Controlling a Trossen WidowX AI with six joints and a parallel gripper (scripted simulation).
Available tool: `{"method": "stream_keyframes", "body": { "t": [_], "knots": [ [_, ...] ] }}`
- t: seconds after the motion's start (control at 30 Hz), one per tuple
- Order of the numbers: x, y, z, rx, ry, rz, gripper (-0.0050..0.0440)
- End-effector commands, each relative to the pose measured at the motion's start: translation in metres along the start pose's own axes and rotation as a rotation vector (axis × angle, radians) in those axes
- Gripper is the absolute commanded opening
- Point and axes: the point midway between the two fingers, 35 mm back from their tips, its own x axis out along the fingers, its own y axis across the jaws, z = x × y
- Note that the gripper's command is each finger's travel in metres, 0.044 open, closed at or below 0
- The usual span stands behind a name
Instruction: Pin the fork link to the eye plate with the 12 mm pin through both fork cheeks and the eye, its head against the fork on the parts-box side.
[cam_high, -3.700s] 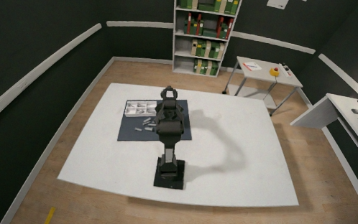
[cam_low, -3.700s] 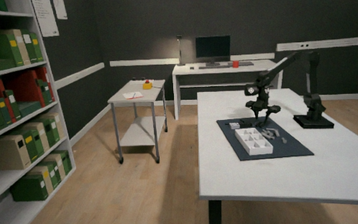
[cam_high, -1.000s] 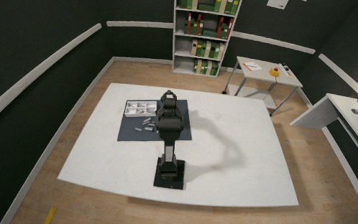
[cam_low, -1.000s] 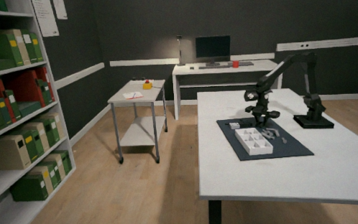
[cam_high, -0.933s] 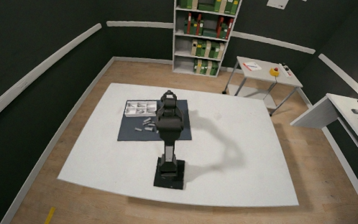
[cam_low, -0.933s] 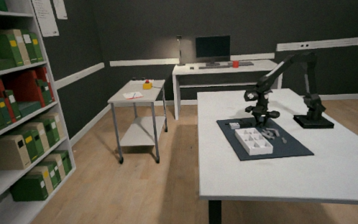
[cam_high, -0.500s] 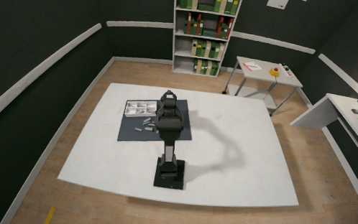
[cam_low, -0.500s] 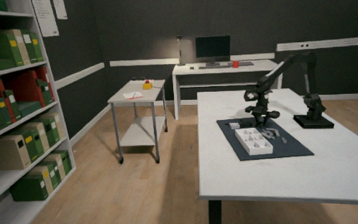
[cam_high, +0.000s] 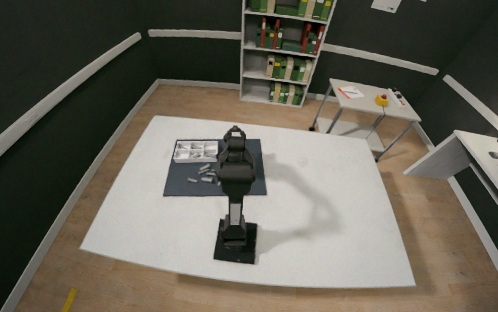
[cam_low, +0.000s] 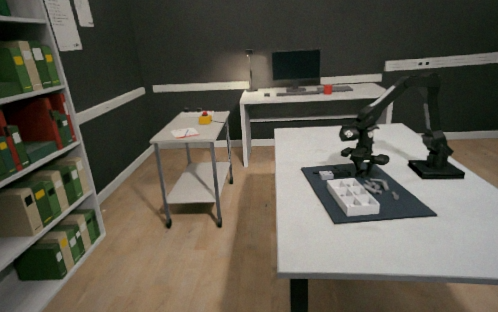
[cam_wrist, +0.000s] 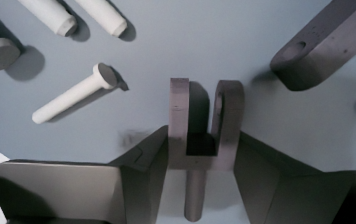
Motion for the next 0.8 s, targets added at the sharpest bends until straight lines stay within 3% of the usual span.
{"method": "stream_keyframes", "body": {
  "t": [0.0, 0.77],
  "knots": [
    [0.001, 0.0, -0.001, 0.0, 0.004, 0.003, -0.005],
    [-0.021, -0.005, 0.004, 0.002, -0.027, -0.025, -0.005]
  ]
}}
